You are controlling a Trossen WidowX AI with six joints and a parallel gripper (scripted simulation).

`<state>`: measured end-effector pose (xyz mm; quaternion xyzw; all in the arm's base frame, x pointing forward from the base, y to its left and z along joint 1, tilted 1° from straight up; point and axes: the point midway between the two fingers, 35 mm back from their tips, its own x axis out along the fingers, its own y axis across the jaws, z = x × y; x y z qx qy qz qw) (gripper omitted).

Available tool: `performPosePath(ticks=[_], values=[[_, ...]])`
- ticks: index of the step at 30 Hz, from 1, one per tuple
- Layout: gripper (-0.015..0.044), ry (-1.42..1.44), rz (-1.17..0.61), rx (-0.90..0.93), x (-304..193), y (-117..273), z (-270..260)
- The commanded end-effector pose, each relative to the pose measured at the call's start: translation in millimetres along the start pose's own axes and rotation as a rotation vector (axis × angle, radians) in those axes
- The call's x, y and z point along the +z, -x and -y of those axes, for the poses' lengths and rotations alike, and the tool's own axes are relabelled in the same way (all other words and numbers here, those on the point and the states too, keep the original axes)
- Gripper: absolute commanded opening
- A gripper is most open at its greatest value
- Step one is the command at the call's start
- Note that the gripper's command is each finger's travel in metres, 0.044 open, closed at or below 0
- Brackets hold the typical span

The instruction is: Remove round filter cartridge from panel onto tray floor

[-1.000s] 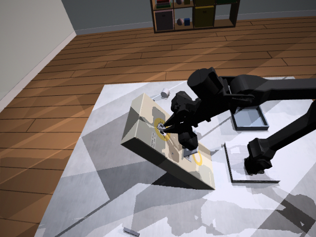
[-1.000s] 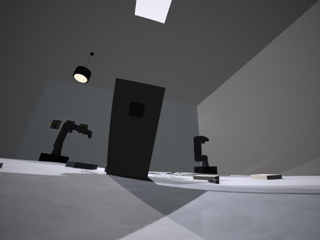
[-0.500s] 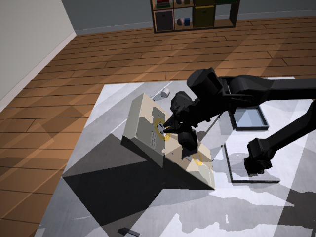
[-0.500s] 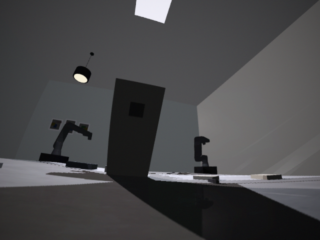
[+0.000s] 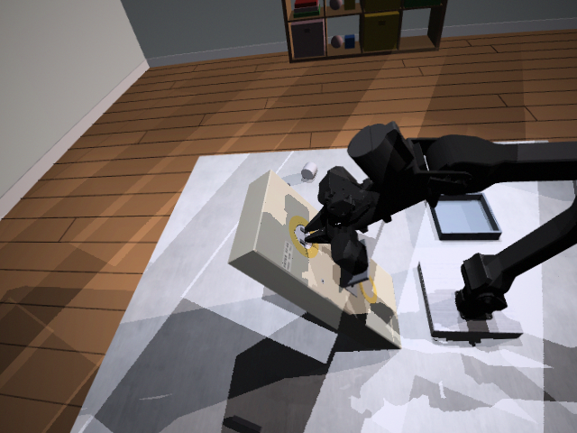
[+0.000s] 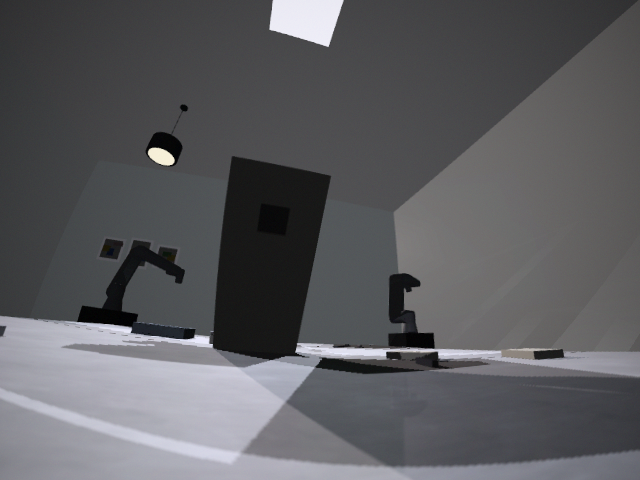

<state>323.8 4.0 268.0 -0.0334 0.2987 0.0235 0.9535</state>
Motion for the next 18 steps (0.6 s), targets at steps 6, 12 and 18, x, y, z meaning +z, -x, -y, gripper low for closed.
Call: performPosePath(ticks=[6,12,18], values=[[0.0096,-0.005,-0.002,-0.002,-0.3,-2.8,0.2],[0.0096,-0.005,-0.002,-0.002,-1.1,-2.8,0.2],[0.0096,-0.005,-0.002,-0.002,-2.3,-2.8,0.1]])
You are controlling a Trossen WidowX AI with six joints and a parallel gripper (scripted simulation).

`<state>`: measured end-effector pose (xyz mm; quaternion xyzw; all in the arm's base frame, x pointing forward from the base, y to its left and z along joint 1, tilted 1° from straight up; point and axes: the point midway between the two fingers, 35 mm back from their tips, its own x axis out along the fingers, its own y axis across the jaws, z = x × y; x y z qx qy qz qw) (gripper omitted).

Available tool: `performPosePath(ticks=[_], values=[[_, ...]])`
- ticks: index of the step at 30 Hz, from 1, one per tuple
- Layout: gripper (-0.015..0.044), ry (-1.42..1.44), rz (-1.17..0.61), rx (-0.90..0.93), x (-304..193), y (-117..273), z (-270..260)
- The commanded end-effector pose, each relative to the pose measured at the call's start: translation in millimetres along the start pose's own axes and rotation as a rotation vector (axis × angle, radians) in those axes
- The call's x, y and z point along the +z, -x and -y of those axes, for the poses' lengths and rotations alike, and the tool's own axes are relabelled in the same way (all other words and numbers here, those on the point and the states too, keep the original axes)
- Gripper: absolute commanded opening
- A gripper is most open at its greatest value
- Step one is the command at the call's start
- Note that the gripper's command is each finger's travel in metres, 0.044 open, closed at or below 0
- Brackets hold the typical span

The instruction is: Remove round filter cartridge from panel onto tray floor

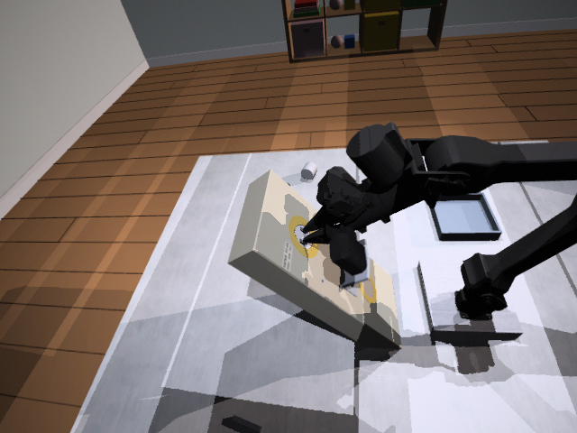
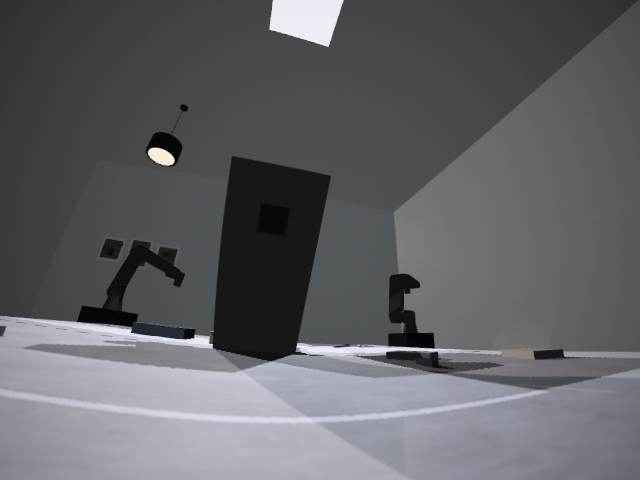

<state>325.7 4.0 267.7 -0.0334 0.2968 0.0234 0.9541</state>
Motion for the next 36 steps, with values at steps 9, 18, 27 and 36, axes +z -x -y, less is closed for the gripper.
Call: performPosePath(ticks=[9,18,27,36], values=[[0.0096,-0.005,-0.006,-0.001,-4.4,-1.1,-0.1],[0.0096,-0.005,-0.006,-0.001,-4.2,-1.1,0.0],[0.0096,-0.005,-0.006,-0.001,-3.2,-1.1,0.0],[0.0096,-0.005,-0.006,-0.001,-3.0,-4.4,0.1]])
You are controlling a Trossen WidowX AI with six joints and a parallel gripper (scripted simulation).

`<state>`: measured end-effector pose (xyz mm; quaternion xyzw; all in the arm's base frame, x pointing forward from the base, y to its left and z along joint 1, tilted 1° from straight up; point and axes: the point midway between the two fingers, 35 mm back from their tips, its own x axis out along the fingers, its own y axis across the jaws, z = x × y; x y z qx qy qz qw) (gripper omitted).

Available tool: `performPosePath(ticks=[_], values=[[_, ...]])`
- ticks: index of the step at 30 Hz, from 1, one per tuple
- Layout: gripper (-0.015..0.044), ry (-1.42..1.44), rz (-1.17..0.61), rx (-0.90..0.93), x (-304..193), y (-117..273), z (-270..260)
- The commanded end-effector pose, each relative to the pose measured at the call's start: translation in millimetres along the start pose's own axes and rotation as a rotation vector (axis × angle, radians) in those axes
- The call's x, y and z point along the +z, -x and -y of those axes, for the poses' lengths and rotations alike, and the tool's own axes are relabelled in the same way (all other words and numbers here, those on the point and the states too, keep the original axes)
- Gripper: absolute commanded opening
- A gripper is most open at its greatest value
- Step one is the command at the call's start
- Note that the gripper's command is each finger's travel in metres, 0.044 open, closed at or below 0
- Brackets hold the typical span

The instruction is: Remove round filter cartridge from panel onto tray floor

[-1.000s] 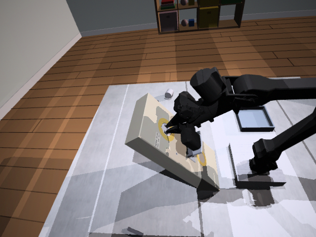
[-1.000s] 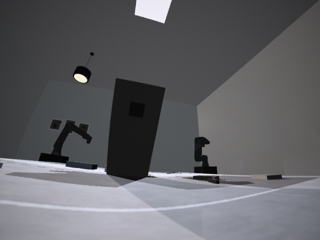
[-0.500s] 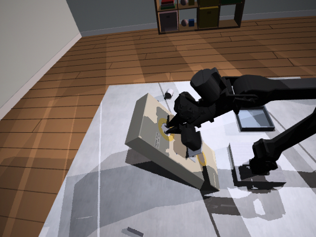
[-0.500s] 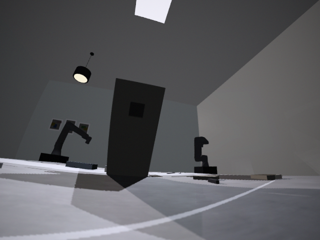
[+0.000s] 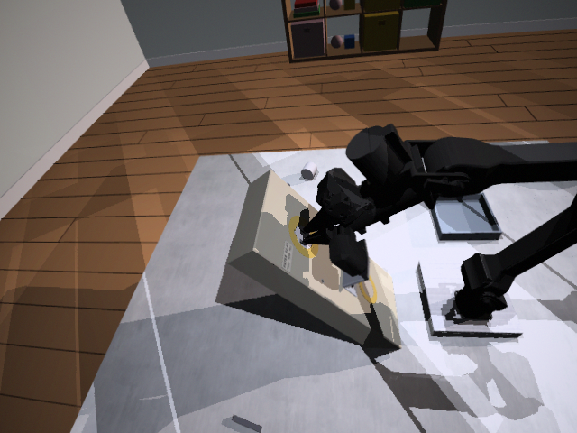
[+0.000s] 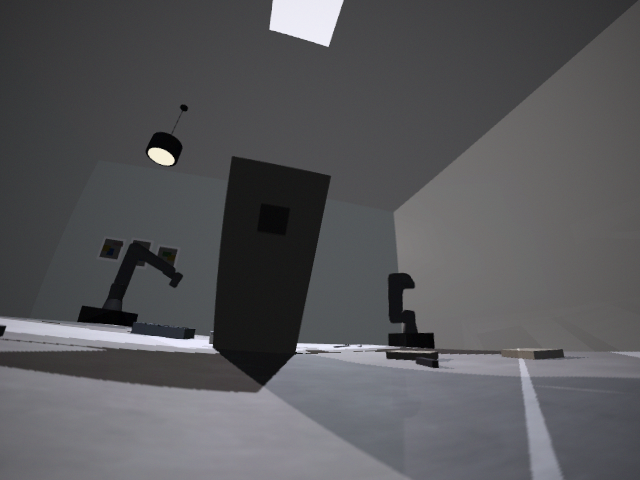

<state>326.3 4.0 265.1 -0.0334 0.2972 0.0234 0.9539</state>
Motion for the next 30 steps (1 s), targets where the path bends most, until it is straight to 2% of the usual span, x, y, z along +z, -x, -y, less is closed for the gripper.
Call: performPosePath(ticks=[1,30], values=[[0.0096,-0.005,-0.005,-0.001,-1.1,-2.3,0.2],[0.0096,-0.005,-0.004,-0.001,-1.1,-11.5,0.2]])
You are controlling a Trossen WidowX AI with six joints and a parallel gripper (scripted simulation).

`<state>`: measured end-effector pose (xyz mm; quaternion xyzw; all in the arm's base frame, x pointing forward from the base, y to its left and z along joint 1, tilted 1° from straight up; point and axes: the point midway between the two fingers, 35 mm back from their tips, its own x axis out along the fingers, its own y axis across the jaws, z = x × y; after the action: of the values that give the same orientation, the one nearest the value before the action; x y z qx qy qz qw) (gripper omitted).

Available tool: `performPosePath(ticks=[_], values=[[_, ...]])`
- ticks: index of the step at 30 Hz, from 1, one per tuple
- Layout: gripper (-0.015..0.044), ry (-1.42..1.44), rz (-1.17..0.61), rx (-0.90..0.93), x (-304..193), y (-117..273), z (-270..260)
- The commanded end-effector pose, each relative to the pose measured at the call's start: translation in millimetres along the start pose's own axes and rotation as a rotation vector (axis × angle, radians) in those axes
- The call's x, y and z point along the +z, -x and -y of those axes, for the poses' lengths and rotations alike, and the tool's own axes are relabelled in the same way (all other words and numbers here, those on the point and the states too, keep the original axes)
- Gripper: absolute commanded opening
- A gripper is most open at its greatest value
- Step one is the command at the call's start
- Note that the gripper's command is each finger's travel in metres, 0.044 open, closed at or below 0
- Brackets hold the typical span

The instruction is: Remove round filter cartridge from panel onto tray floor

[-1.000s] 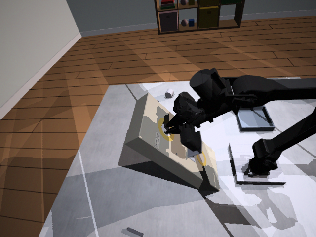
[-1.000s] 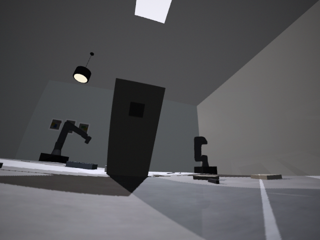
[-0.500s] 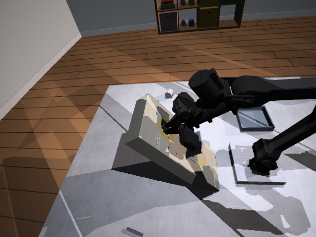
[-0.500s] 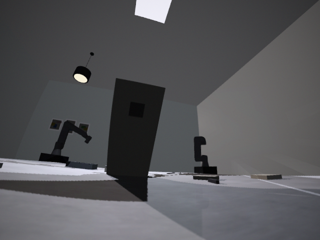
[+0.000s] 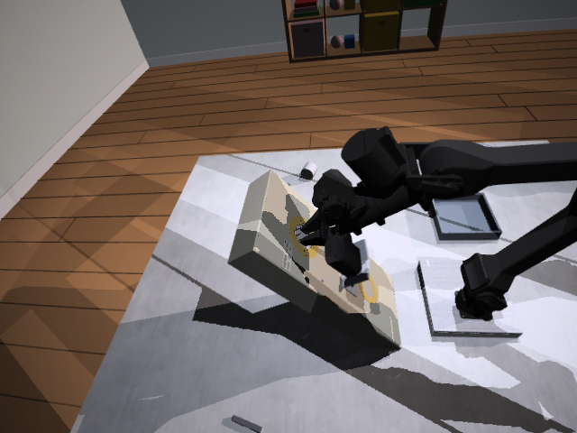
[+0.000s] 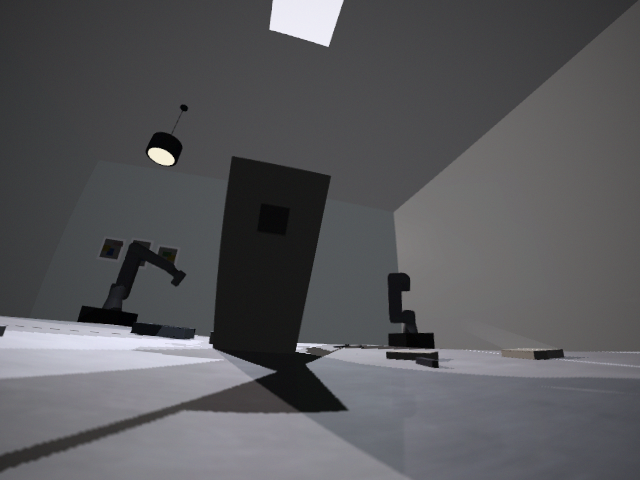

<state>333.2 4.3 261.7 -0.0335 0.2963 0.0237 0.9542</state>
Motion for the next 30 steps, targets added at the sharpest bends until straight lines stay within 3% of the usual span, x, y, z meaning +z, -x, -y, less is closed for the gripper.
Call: performPosePath(ticks=[1,22,30], values=[[0.0096,-0.006,-0.006,-0.002,-2.2,-4.1,0.2],[0.0096,-0.006,-0.005,-0.002,-2.2,-10.2,0.2],[0.0043,0.0,0.001,-0.002,-0.2,-4.4,0.2]])
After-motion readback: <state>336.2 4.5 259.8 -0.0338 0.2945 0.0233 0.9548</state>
